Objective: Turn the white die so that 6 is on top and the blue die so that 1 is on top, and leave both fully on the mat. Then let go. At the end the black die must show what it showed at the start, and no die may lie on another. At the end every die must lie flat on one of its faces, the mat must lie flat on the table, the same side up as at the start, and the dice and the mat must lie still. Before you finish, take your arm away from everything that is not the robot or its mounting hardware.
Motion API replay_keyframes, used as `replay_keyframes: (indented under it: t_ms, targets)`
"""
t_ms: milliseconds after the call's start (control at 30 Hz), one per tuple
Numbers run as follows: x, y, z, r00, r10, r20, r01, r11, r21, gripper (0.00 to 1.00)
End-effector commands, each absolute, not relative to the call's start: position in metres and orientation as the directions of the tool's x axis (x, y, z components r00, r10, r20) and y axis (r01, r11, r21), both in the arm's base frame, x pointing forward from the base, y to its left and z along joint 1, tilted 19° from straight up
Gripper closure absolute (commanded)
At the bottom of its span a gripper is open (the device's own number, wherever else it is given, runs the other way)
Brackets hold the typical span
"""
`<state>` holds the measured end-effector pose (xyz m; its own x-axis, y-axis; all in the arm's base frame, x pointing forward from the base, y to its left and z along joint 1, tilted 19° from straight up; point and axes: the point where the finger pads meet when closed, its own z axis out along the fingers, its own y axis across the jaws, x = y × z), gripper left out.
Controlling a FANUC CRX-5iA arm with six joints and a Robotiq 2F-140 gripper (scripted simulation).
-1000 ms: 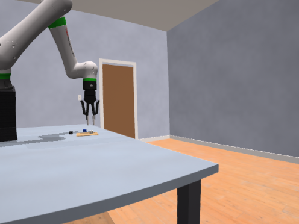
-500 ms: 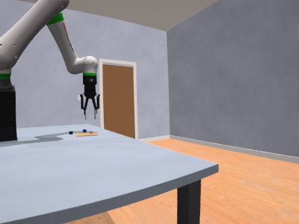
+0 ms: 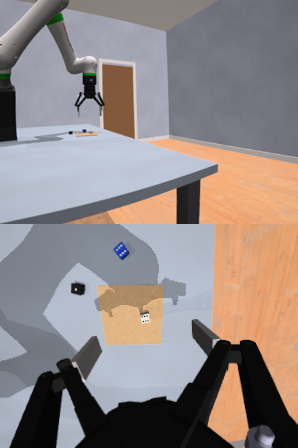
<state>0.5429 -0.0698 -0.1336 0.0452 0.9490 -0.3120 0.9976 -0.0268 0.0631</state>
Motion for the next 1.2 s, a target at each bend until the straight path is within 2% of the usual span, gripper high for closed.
replay_keyframes:
  t_ms: [0, 100, 200, 500, 600, 633, 1167]
  targets:
    - [0.543, -0.07, -0.133, 0.045, 0.949, -0.312, 0.998, -0.027, 0.063, 0.0]
    - [0.543, -0.068, -0.134, 0.04, 0.949, -0.312, 0.998, -0.021, 0.062, 0.0]
    - [0.542, -0.026, -0.155, -0.139, 0.938, -0.317, 0.989, 0.148, 0.005, 0.0]
    - [0.53, 0.044, -0.19, -0.428, 0.851, -0.305, 0.902, 0.422, -0.09, 0.0]
    - [0.53, 0.046, -0.191, -0.433, 0.848, -0.305, 0.9, 0.426, -0.092, 0.0]
    - [0.53, 0.046, -0.191, -0.433, 0.848, -0.305, 0.9, 0.426, -0.092, 0.79]
    - [0.53, 0.046, -0.191, -0.433, 0.848, -0.305, 0.9, 0.426, -0.092, 0.79]
